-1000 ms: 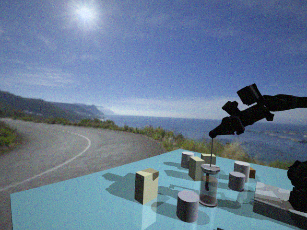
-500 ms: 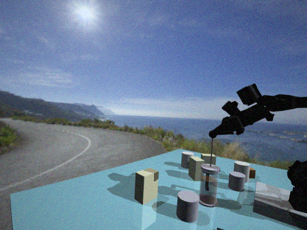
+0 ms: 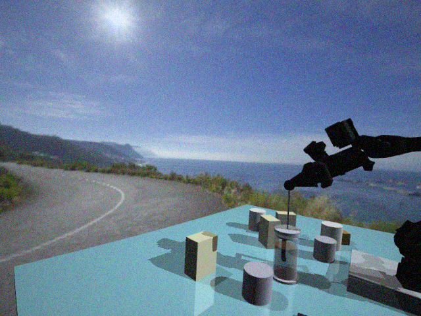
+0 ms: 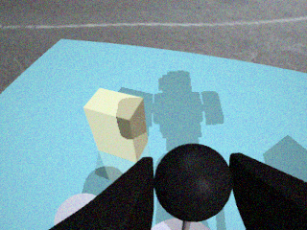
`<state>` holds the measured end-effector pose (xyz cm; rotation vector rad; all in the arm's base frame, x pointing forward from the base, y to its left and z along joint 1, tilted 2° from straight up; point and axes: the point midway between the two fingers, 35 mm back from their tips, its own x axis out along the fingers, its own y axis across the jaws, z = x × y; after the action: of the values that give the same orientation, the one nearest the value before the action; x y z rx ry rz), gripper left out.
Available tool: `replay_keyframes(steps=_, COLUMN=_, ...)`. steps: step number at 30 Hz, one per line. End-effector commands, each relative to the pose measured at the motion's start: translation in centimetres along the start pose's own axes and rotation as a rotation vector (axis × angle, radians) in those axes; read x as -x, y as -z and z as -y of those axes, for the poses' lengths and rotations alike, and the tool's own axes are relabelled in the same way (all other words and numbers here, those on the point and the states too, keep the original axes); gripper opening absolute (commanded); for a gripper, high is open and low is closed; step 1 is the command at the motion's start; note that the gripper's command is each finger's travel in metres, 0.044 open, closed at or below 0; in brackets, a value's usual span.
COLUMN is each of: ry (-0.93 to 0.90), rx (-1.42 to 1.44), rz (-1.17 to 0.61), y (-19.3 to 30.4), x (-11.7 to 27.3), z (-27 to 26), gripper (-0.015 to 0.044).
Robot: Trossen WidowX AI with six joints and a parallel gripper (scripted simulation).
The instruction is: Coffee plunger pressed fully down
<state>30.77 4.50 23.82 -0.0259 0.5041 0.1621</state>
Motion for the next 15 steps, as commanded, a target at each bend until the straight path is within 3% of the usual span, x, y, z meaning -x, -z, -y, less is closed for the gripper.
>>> replay_keyframes(steps=1, ry=0.003, rx=-0.004, rz=-0.039, y=1.8, x=-0.8, z=0.1, gripper=0.0125)
replay_keyframes(steps=15, ry=0.003, rx=-0.004, rz=-0.039, y=3.6, x=-2.2, z=0.0, gripper=0.0125)
